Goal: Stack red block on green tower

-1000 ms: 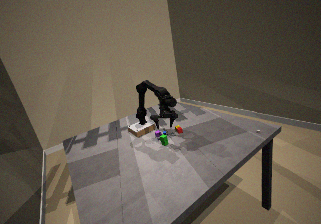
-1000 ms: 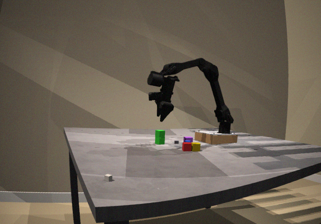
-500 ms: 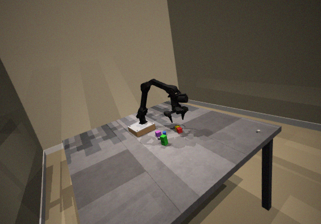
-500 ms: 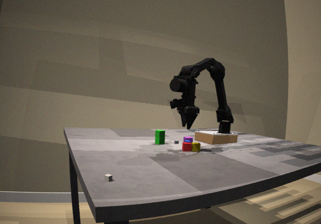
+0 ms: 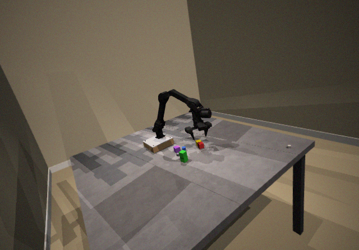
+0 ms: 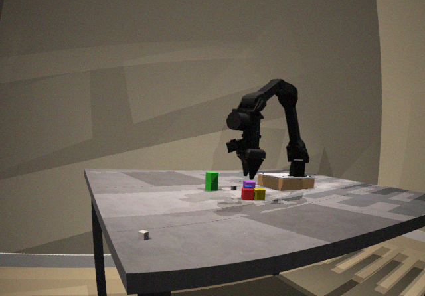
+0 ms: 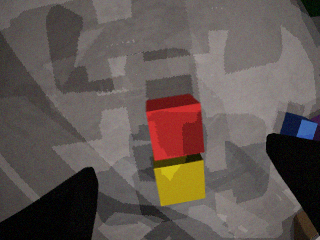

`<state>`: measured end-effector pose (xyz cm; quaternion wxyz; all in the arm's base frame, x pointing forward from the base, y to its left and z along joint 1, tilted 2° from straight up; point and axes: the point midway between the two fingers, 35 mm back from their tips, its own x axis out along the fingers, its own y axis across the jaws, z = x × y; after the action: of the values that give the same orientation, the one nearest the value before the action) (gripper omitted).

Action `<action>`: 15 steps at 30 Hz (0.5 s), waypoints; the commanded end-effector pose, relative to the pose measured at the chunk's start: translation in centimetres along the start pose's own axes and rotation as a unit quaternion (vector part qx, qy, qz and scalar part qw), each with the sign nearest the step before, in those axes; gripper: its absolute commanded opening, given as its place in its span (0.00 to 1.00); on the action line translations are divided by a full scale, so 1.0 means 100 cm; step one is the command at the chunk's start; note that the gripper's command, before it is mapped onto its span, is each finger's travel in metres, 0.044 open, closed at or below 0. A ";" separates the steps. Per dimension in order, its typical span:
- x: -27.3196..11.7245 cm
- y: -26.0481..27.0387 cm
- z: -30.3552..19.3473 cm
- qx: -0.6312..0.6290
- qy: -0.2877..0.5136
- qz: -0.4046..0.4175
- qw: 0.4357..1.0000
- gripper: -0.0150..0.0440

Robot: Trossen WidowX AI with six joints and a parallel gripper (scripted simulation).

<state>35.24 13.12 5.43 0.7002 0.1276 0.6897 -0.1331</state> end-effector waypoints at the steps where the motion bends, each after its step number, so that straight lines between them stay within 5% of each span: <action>1: 0.024 -0.001 -0.002 0.002 0.007 -0.003 1.000 1.00; 15: 0.036 -0.001 -0.001 0.002 0.007 -0.003 1.000 1.00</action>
<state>35.25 13.02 2.64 0.6975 0.1273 0.6920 -0.1354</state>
